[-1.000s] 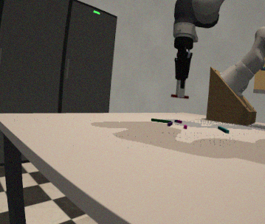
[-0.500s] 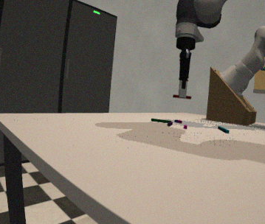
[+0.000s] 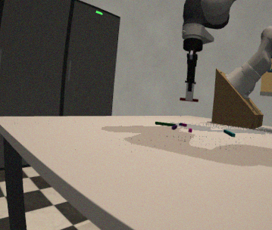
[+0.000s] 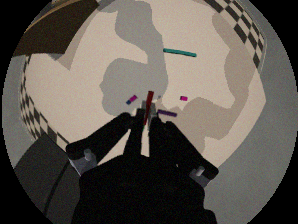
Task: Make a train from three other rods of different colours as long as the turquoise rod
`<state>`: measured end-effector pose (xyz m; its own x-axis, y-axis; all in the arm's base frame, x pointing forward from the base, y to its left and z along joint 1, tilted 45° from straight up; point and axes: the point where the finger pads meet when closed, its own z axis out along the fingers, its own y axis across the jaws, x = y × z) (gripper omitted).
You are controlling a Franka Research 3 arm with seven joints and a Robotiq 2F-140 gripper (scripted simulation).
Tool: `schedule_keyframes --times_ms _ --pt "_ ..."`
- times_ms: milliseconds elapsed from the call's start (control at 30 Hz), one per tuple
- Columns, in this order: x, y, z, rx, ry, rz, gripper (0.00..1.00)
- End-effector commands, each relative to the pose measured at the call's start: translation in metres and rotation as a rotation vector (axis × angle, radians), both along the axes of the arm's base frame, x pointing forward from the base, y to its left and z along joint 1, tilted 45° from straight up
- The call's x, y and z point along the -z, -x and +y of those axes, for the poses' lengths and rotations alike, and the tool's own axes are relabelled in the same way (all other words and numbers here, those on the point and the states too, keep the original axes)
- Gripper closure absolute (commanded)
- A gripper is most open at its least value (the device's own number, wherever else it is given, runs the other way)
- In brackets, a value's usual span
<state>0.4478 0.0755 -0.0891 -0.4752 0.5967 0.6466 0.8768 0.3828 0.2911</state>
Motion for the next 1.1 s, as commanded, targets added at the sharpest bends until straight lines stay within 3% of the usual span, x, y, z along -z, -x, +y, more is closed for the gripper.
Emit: schedule_keyframes --times_ms 0,1067 --pt "-0.003 0.002 0.003 0.11 0.012 0.125 0.97" --pt "-0.011 0.014 0.011 0.441 0.057 0.459 0.97"
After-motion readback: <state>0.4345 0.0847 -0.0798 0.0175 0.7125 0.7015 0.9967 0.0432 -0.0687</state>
